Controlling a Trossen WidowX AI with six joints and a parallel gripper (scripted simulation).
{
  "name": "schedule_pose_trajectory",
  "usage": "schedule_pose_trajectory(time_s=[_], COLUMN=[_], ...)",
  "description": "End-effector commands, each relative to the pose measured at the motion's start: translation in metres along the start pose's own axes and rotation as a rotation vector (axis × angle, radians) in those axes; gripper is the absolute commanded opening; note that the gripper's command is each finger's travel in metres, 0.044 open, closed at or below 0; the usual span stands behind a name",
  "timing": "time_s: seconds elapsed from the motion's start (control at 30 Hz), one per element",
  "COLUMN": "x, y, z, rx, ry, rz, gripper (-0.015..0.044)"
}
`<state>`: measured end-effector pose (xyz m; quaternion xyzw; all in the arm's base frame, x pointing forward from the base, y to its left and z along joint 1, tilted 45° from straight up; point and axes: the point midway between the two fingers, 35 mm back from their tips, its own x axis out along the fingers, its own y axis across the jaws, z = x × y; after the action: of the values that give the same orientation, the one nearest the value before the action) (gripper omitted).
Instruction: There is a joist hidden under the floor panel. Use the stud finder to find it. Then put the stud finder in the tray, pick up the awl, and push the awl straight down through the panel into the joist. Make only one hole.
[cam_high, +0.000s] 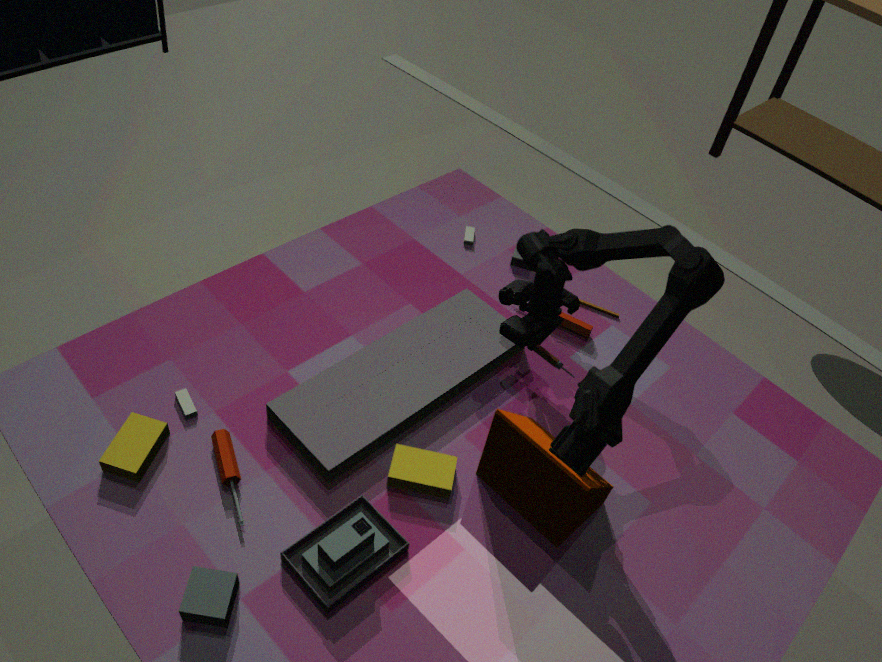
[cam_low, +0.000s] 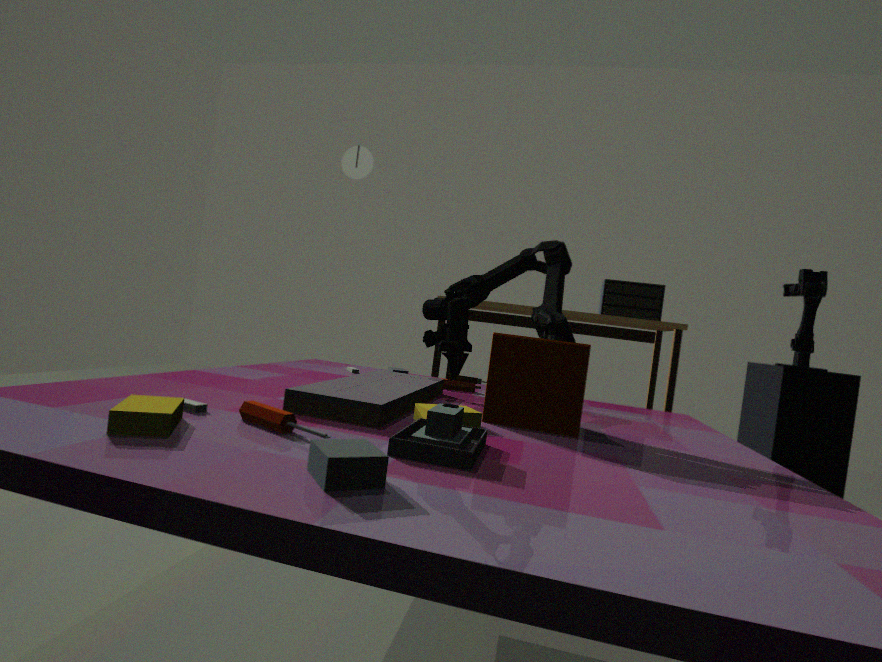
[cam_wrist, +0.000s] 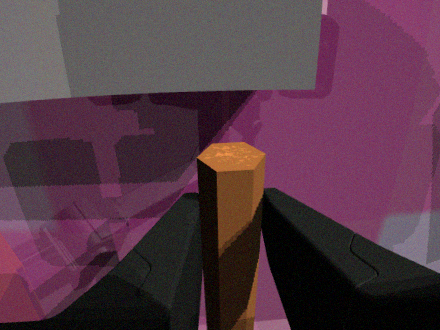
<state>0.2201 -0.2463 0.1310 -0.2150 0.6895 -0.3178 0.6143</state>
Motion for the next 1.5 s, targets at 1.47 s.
schedule_pose_trajectory(time_s=[1.47], x=[-0.099], y=[0.205], z=[0.088], rx=[-1.085], ry=[-0.712], rz=[0.897], gripper=[0.0000])
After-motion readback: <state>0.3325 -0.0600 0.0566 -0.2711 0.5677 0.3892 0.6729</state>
